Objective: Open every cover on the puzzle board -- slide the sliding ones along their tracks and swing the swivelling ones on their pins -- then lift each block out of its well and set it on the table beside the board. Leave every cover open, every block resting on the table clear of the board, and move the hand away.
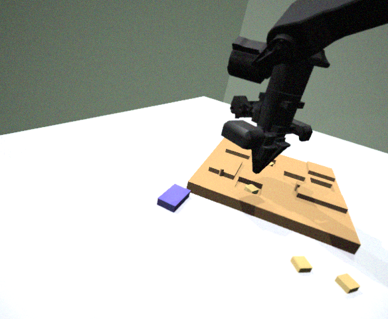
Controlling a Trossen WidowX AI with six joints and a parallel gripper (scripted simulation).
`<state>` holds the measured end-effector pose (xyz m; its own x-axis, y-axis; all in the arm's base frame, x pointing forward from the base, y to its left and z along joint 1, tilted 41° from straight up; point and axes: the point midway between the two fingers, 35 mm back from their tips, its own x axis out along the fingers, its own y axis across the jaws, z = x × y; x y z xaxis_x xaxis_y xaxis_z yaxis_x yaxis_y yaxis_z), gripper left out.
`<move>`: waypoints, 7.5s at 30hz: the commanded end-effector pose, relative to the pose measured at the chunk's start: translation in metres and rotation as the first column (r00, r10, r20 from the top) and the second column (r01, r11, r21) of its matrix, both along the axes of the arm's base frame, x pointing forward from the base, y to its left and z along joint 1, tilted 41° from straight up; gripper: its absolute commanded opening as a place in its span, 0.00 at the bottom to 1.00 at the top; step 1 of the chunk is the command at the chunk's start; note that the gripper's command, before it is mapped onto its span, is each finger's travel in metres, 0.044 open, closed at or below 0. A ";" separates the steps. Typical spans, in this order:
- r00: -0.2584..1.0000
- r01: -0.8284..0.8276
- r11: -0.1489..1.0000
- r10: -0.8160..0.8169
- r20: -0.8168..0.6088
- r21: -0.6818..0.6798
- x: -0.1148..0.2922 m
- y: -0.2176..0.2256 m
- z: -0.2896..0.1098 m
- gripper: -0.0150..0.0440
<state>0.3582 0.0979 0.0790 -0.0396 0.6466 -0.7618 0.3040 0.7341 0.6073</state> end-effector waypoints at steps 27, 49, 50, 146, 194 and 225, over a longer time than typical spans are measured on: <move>1.000 0.005 1.000 -0.005 -0.007 0.006 -0.002 0.022 -0.024 0.25; 1.000 0.008 1.000 -0.008 -0.010 0.006 0.002 0.024 -0.026 0.25; 1.000 0.008 1.000 -0.008 -0.010 0.006 0.002 0.024 -0.026 0.25; 1.000 0.009 1.000 -0.008 -0.010 0.006 0.002 0.026 -0.025 0.25; 1.000 0.009 1.000 -0.009 -0.011 0.005 0.001 0.019 -0.020 0.25; 1.000 0.009 1.000 -0.008 -0.011 0.005 0.000 0.013 -0.015 0.25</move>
<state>0.3584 0.1112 0.0628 -0.0430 0.6505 -0.7582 0.3209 0.7277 0.6062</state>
